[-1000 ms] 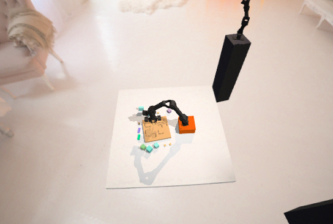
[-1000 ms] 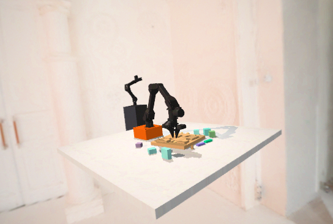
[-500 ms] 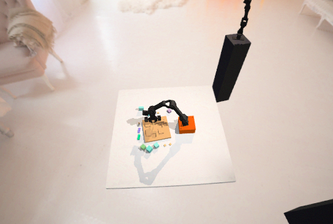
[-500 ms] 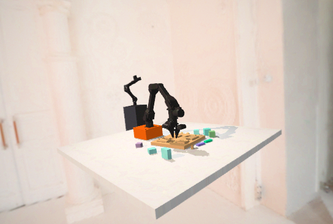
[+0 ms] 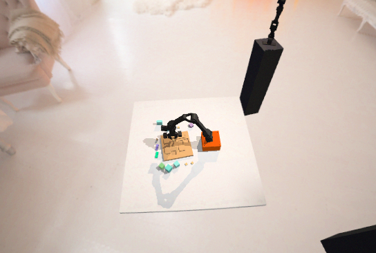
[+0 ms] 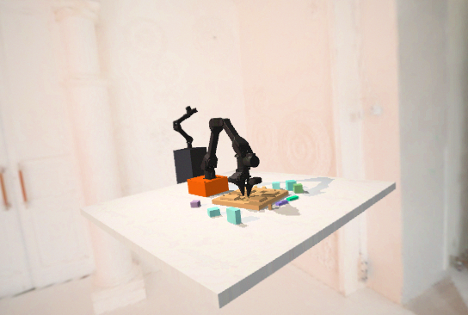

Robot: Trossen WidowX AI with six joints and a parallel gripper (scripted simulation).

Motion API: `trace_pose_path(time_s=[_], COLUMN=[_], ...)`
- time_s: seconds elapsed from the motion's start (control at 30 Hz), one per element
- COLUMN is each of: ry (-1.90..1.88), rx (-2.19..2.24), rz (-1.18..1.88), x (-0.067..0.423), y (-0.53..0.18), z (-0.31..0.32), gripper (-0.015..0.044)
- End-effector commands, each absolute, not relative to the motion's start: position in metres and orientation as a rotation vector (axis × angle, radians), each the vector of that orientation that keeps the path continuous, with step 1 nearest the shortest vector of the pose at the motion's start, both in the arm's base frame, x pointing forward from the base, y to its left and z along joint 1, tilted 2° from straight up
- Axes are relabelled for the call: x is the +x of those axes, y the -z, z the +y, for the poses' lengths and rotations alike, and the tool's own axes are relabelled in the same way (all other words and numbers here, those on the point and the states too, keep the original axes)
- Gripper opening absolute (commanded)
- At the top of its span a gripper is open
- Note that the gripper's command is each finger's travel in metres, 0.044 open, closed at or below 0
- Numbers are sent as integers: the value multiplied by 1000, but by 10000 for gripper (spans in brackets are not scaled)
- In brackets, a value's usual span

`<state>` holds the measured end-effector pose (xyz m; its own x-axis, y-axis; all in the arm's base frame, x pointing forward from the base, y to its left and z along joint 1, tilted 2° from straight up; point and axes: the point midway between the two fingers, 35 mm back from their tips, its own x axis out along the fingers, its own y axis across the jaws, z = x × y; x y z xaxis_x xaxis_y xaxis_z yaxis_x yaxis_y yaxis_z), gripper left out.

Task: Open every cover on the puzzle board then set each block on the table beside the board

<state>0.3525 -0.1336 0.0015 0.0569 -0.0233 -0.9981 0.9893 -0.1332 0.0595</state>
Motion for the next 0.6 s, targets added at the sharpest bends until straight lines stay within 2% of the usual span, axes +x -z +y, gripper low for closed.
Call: trace_pose_path(time_s=[0.0, 0.57], ry=[1271, 1271], rx=[1312, 1312], rz=[1088, 1089], x=[352, 352], y=[3, 14], z=[-134, -134], gripper=[144, 144])
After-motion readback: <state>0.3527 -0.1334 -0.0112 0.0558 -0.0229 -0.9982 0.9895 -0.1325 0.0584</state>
